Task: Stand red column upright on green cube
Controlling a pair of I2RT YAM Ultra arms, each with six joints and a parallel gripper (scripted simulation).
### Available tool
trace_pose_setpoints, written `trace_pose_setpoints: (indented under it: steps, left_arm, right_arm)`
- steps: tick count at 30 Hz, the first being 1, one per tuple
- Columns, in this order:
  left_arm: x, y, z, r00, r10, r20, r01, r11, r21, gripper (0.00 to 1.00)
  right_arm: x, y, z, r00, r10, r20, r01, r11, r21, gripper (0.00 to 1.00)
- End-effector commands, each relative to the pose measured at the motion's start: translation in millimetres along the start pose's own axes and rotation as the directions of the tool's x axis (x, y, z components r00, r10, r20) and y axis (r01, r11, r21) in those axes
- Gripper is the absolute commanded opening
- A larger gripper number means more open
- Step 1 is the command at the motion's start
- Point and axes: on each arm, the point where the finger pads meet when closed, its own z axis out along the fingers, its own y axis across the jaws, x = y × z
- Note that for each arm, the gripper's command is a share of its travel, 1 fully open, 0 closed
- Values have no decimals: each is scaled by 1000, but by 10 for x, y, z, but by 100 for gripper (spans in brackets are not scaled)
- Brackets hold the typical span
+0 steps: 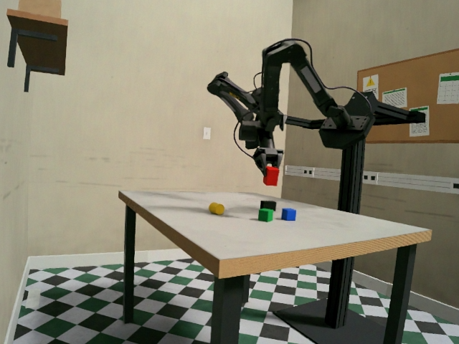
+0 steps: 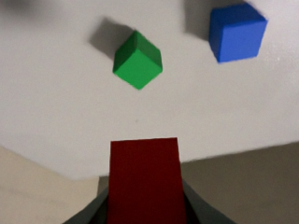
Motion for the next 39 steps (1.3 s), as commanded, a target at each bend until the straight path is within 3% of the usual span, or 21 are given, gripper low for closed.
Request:
trace_pose_setpoints:
  steps: [1, 11, 39]
  left_arm:
    - [132, 55, -9, 983, -39, -177, 41, 999, 8, 35]
    - [10, 95, -4, 970, -20, -241, 22, 1000, 6, 35]
    - [-83, 59, 127, 972, -23, -234, 27, 1000, 14, 35]
  right_arm:
    - [-124, -11, -41, 1000, 10, 27, -10, 1000, -4, 100]
    - [-124, -11, -41, 1000, 10, 27, -10, 1000, -4, 100]
    - [-124, -11, -41, 1000, 10, 27, -10, 1000, -4, 100]
